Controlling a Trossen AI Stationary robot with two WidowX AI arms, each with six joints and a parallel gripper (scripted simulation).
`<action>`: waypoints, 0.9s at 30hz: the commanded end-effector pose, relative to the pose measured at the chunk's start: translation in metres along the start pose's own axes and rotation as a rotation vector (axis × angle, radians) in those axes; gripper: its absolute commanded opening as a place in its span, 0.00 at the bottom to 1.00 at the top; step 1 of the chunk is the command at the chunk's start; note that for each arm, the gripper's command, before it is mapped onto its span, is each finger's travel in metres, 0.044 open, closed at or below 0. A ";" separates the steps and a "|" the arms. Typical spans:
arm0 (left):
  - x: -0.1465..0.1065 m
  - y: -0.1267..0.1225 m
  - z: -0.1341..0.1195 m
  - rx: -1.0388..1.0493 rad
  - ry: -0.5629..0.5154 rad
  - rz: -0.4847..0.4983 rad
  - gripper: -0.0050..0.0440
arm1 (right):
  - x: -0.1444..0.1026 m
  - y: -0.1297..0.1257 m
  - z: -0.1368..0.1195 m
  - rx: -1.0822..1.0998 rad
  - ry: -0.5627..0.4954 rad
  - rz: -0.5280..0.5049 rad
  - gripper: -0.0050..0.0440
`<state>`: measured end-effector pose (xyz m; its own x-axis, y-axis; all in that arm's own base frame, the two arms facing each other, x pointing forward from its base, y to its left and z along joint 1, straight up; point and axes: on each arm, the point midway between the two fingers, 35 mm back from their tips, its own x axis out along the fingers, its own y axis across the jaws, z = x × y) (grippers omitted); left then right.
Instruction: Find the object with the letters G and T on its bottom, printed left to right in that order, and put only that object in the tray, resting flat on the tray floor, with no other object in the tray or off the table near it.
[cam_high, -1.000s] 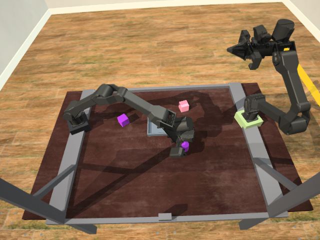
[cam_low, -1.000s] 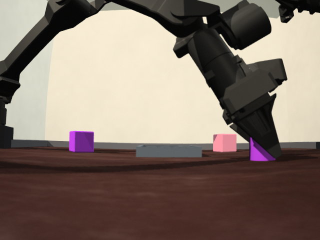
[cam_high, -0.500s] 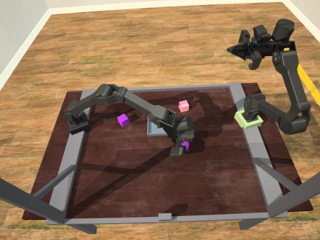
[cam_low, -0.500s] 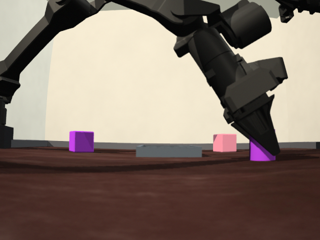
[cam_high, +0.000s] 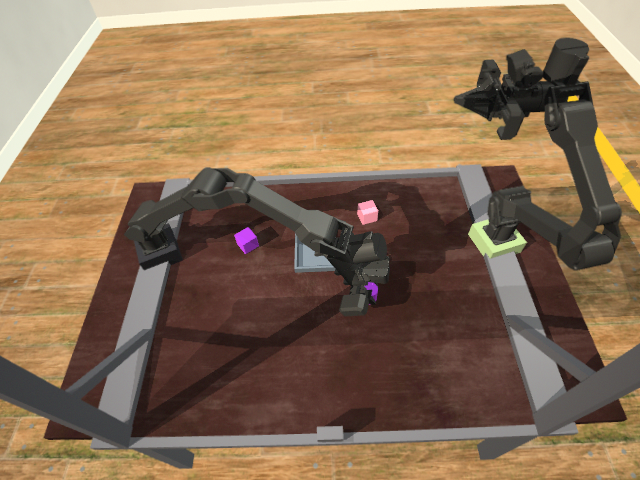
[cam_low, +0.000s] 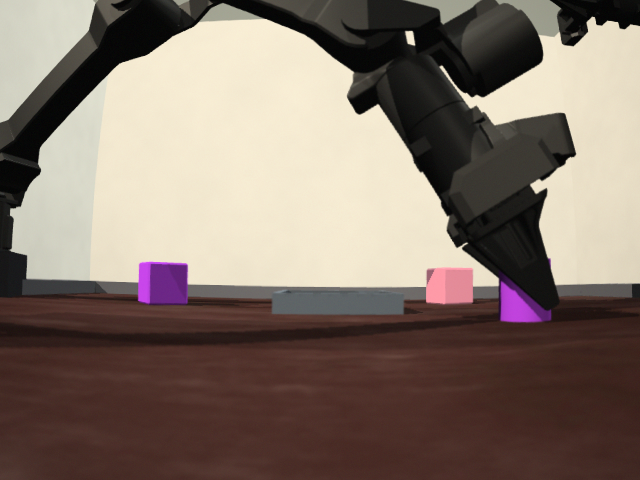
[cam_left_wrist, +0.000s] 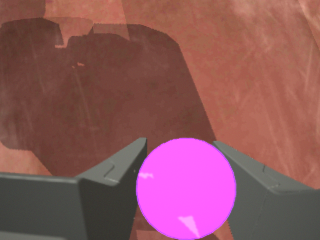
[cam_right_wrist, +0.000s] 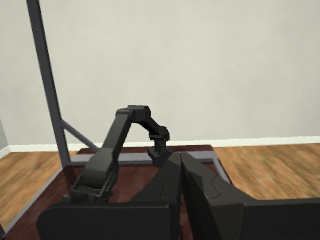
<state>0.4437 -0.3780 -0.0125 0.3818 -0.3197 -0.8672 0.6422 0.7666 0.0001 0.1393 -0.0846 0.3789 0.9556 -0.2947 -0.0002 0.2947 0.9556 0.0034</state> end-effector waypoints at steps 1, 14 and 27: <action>-0.019 0.001 0.021 -0.002 -0.051 0.000 0.38 | 0.000 0.000 0.004 -0.008 -0.001 -0.001 0.00; -0.058 0.001 0.040 -0.002 -0.060 0.000 0.38 | 0.000 0.000 0.004 -0.008 -0.001 -0.001 0.00; -0.088 0.001 0.051 -0.002 -0.065 0.000 0.38 | 0.000 0.000 0.004 -0.008 -0.001 -0.001 0.00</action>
<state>0.4399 -0.3748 0.0470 0.3784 -0.3169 -0.8697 0.6422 0.7666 0.0001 0.1393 -0.0846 0.3789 0.9556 -0.2947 -0.0002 0.2947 0.9556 0.0034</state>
